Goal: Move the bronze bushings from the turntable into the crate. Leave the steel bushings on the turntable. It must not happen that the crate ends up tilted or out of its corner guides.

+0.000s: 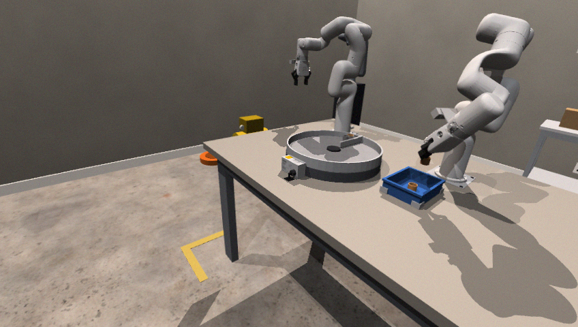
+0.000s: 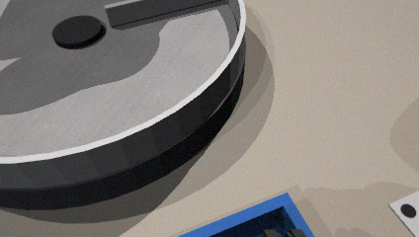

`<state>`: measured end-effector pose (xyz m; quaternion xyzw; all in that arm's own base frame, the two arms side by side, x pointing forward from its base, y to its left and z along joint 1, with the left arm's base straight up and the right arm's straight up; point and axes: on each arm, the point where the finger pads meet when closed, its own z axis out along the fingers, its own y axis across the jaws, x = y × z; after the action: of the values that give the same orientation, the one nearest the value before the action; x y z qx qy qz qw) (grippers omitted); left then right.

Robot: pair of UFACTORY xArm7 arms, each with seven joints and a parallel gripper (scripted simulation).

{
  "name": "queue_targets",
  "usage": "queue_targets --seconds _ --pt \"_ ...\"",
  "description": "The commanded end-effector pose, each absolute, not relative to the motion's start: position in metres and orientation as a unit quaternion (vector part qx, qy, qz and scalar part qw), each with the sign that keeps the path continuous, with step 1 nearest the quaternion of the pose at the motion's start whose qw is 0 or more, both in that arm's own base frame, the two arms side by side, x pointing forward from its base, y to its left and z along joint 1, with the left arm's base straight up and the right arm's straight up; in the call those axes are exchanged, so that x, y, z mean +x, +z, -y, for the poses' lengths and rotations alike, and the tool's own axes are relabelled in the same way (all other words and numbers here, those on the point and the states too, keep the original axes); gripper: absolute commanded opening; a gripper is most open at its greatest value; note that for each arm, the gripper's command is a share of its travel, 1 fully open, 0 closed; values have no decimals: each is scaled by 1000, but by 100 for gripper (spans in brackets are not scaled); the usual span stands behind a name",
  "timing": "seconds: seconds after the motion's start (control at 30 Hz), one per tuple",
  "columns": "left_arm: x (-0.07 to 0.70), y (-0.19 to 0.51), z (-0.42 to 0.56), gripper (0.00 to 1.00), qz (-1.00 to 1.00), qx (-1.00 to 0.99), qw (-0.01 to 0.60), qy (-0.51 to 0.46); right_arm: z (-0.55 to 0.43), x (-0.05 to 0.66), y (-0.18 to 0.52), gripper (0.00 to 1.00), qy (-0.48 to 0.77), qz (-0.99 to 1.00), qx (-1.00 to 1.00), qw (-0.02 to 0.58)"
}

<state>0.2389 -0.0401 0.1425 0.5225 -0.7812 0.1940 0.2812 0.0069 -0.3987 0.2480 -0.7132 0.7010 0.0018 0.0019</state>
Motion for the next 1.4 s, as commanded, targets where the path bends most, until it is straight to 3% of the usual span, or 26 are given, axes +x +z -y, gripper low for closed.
queue_targets --seconds 0.0,1.37 --pt "240 118 40 0 781 522 281 195 400 7 250 100 0 -701 -713 0" --pt "241 77 40 0 781 522 281 195 400 7 250 100 0 -701 -713 0"
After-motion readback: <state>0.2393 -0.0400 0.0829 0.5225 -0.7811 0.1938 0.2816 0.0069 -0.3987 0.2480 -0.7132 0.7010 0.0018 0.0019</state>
